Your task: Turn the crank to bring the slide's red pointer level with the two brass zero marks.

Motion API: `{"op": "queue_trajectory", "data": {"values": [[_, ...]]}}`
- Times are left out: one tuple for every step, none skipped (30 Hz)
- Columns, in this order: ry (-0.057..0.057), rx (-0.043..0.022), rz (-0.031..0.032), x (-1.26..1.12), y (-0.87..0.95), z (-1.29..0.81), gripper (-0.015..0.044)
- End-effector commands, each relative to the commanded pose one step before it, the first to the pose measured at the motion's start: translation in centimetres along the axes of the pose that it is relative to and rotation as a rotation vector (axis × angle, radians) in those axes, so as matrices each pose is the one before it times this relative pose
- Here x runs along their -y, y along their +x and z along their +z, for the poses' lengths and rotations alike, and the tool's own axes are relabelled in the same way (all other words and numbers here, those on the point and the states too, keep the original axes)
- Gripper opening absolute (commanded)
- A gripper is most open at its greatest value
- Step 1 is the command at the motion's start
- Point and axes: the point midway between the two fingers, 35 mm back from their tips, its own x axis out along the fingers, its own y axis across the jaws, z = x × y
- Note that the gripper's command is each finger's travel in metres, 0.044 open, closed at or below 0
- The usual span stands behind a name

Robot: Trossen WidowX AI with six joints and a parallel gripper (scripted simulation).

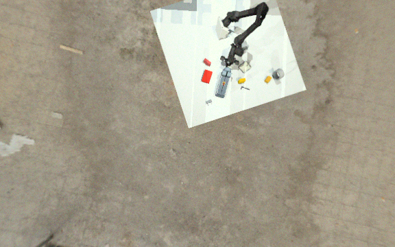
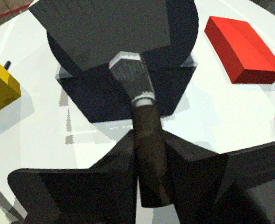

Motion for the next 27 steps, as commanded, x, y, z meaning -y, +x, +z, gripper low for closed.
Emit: {"op": "queue_trajectory", "data": {"values": [[-0.0103, -0.00813, 0.01963, -0.908, 0.166, -0.173, 0.0], [0.0, 0.0, 0.00001, -0.014, -0.001, 0.002, 0.0], [0.0, 0.0, 0.0, -0.014, -0.001, 0.002, 0.0], [0.0, 0.0, 0.0, -0.014, -0.001, 0.002, 0.0], [0.0, 0.0, 0.0, -0.014, -0.001, 0.002, 0.0], [0.0, 0.0, 0.0, -0.013, -0.001, 0.002, 0.0], [0.0, 0.0, 0.0, -0.013, -0.001, 0.002, 0.0], [0.0, 0.0, 0.0, -0.013, -0.002, 0.002, 0.0], [0.0, 0.0, 0.0, -0.013, -0.002, 0.002, 0.0], [0.0, 0.0, 0.0, -0.013, -0.002, 0.002, 0.0], [0.0, 0.0, 0.0, -0.013, -0.002, 0.002, 0.0], [0.0, 0.0, 0.0, -0.013, -0.002, 0.002, 0.0], [0.0, 0.0, 0.0, -0.013, -0.002, 0.002, 0.0], [0.0, 0.0, 0.0, -0.013, -0.002, 0.002, 0.0], [0.0, 0.0, 0.0, -0.012, -0.002, 0.002, 0.0], [0.0, 0.0, 0.0, -0.012, -0.002, 0.002, 0.0], [0.0, 0.0, 0.0, -0.012, -0.002, 0.002, 0.0], [0.0, 0.0, 0.0, -0.012, -0.002, 0.002, 0.0], [0.0, 0.0, 0.0, -0.012, -0.001, 0.001, 0.0], [0.0, 0.0, 0.0, -0.011, -0.001, 0.001, 0.0], [0.0, 0.0, 0.0, -0.011, -0.001, 0.001, 0.0], [0.0, 0.0, 0.0, -0.011, -0.001, 0.001, 0.0], [0.0, 0.0, 0.0, -0.011, -0.001, 0.001, 0.0], [0.0, 0.0, 0.0, -0.01, -0.001, 0.001, 0.0], [0.0, 0.0, 0.0, -0.01, -0.001, 0.001, 0.0], [0.0, 0.0, 0.0, -0.01, -0.001, 0.001, 0.0], [0.0, 0.0, 0.0, -0.01, -0.001, 0.0, 0.0]]}}
